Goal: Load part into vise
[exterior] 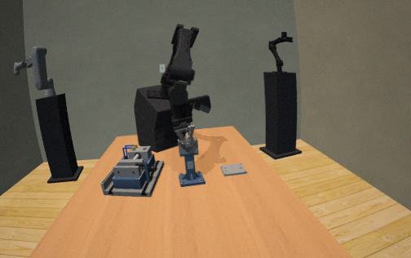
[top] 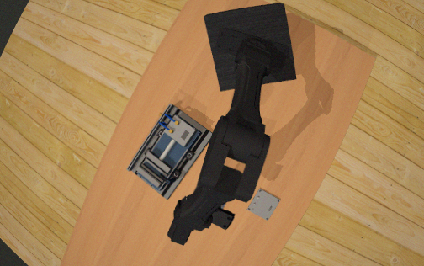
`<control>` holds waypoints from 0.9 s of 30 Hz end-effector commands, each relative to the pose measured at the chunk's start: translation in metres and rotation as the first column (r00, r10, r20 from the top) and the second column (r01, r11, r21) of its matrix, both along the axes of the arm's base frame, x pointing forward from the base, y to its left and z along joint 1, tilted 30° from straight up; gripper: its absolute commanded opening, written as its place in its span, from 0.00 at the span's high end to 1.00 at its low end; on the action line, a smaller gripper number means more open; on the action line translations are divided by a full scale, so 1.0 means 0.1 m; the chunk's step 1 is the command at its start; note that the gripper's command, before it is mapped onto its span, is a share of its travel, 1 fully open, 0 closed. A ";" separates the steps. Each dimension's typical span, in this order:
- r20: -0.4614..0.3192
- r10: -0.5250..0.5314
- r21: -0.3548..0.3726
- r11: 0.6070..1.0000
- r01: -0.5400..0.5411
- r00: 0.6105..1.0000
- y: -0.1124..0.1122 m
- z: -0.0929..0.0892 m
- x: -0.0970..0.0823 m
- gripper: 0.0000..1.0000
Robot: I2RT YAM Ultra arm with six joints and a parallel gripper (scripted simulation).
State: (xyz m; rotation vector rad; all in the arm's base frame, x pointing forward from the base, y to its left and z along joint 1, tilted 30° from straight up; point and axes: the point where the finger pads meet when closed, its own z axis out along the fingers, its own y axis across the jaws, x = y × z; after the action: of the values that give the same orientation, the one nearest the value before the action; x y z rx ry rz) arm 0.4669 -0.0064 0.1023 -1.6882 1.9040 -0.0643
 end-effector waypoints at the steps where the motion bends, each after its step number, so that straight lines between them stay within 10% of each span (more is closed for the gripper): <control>1: 0.027 0.023 0.046 0.999 -0.024 0.999 -0.01 0.04 -0.01 0.19; 27: 0.093 0.116 0.267 0.954 -0.137 0.989 -0.03 0.08 0.03 0.19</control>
State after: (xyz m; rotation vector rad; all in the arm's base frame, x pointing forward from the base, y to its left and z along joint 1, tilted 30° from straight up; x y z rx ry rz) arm 0.4667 -0.0037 0.0971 -1.6168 1.7153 0.1568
